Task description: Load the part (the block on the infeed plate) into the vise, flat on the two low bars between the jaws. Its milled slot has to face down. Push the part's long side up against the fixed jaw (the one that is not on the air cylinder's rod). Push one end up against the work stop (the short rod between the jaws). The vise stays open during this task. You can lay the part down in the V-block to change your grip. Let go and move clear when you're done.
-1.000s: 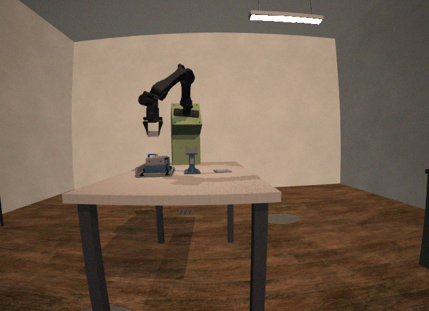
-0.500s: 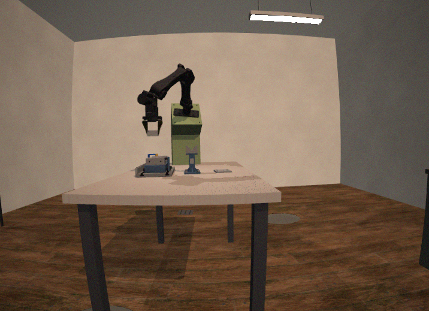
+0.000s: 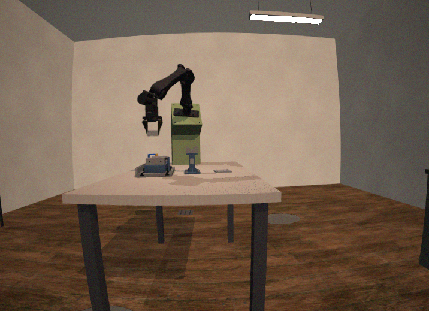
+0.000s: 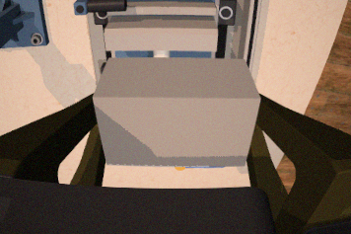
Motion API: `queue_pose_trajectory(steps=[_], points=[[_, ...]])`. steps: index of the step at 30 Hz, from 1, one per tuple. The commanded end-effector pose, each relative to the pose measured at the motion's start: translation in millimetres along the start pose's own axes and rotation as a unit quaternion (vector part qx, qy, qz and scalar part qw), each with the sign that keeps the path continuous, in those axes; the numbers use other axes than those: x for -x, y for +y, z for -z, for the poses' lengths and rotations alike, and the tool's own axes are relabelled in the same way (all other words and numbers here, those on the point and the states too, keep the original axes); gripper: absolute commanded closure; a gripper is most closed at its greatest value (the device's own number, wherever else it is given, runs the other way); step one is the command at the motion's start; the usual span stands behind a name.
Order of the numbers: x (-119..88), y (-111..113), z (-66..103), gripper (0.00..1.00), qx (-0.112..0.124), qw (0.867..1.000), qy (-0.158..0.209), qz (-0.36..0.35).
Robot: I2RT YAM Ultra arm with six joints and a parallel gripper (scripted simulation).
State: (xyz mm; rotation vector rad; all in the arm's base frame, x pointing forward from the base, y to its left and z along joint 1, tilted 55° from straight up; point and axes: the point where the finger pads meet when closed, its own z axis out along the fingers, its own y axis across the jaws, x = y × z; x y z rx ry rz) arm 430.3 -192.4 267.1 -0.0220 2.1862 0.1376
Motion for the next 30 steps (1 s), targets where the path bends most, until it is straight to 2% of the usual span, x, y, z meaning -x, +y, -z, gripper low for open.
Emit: queue_pose_trajectory(steps=[1, 24, 30], points=[[8.5, -9.4, 12.2, 1.00, -0.011, 1.000, -0.010, -0.005], [6.8, -10.4, 9.9, 1.00, -0.010, 1.000, -0.008, -0.007], [13.6, -8.7, 15.4, 1.00, -0.016, 1.000, -0.017, 0.000]])
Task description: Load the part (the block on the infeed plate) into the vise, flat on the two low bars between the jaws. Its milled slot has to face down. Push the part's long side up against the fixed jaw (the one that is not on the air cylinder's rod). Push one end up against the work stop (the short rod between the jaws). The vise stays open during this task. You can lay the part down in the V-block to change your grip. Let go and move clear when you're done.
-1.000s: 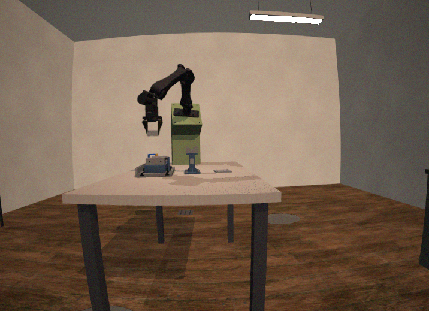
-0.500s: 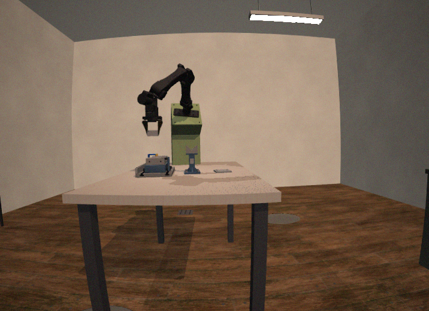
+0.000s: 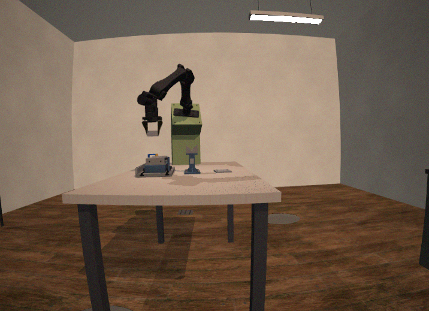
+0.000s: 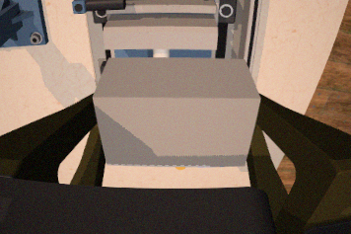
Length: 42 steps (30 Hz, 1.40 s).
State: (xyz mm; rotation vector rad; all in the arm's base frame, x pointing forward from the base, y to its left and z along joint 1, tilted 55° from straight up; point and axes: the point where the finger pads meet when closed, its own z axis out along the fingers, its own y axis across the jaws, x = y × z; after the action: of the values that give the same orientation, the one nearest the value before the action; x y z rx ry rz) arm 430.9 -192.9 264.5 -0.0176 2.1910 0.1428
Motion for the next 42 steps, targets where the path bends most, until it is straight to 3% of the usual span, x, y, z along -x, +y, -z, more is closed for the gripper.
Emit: queue_pose_trajectory(steps=[1, 12, 15, 16, 20, 30, 32, 33, 37, 42], points=[[15, -9, 15.1, 1.00, -0.017, 1.000, -0.020, 0.003], [13, -9, -4.1, 1.00, -0.012, 1.000, -0.016, 0.004], [13, -11, -4.1, 1.00, -0.015, 1.000, -0.016, 0.003], [23, -10, 8.8, 1.00, -0.024, 0.999, -0.030, 0.010], [14, -9, -13.6, 1.00, -0.012, 1.000, -0.015, 0.005], [14, -12, -30.5, 1.00, -0.013, 1.000, -0.016, 0.003], [14, -12, -30.5, 1.00, -0.013, 1.000, -0.016, 0.003], [23, -13, -18.5, 1.00, -0.023, 0.999, -0.029, 0.008], [15, -11, -40.8, 1.00, -0.012, 1.000, -0.016, 0.004], [14, -17, -47.2, 1.00, -0.017, 1.000, -0.016, 0.000]])
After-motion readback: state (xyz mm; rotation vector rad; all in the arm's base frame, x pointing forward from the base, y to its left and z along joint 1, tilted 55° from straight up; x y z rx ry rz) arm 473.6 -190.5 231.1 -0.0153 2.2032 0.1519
